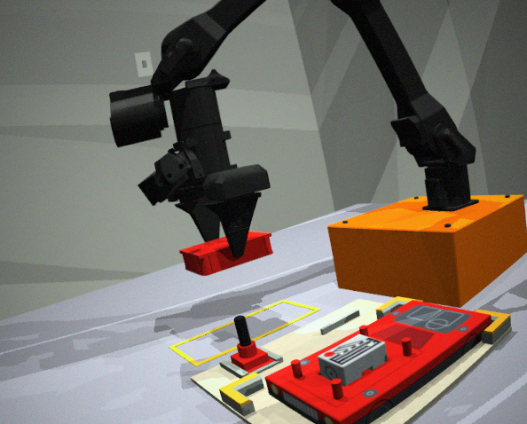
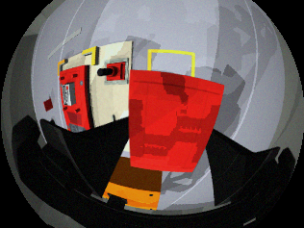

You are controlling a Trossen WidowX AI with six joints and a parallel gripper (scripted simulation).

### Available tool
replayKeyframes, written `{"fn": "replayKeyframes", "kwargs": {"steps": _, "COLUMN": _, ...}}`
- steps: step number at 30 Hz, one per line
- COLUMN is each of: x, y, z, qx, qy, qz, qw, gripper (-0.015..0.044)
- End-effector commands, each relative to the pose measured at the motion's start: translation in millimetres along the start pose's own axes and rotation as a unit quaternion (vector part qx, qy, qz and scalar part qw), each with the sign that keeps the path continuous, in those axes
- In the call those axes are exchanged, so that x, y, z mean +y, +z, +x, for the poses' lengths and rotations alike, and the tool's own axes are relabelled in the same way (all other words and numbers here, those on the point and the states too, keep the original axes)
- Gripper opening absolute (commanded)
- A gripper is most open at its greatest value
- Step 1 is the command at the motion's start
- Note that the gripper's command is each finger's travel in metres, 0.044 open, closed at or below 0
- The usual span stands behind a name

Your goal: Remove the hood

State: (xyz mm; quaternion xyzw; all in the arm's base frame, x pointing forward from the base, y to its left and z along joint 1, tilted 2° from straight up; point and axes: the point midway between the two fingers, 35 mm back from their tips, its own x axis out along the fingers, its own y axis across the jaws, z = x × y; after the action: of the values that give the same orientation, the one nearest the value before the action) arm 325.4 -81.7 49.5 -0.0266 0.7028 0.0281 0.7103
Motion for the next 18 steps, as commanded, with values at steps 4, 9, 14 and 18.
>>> {"fn": "replayKeyframes", "kwargs": {"steps": 4, "x": -4.2, "y": -2.0, "z": 1.4, "qx": 0.000, "qy": -0.002, "qz": -0.006, "qw": 1.000, "gripper": 0.0000}}
{"fn": "replayKeyframes", "kwargs": {"steps": 9, "x": -4.3, "y": -1.5, "z": 6.2, "qx": 0.000, "qy": -0.002, "qz": -0.006, "qw": 1.000, "gripper": 0.0000}}
{"fn": "replayKeyframes", "kwargs": {"steps": 14, "x": -4.5, "y": -1.1, "z": 11.0, "qx": 0.000, "qy": -0.002, "qz": -0.006, "qw": 1.000, "gripper": 0.0000}}
{"fn": "replayKeyframes", "kwargs": {"steps": 18, "x": -4.6, "y": -0.8, "z": 14.9, "qx": 0.000, "qy": -0.002, "qz": -0.006, "qw": 1.000, "gripper": 0.0000}}
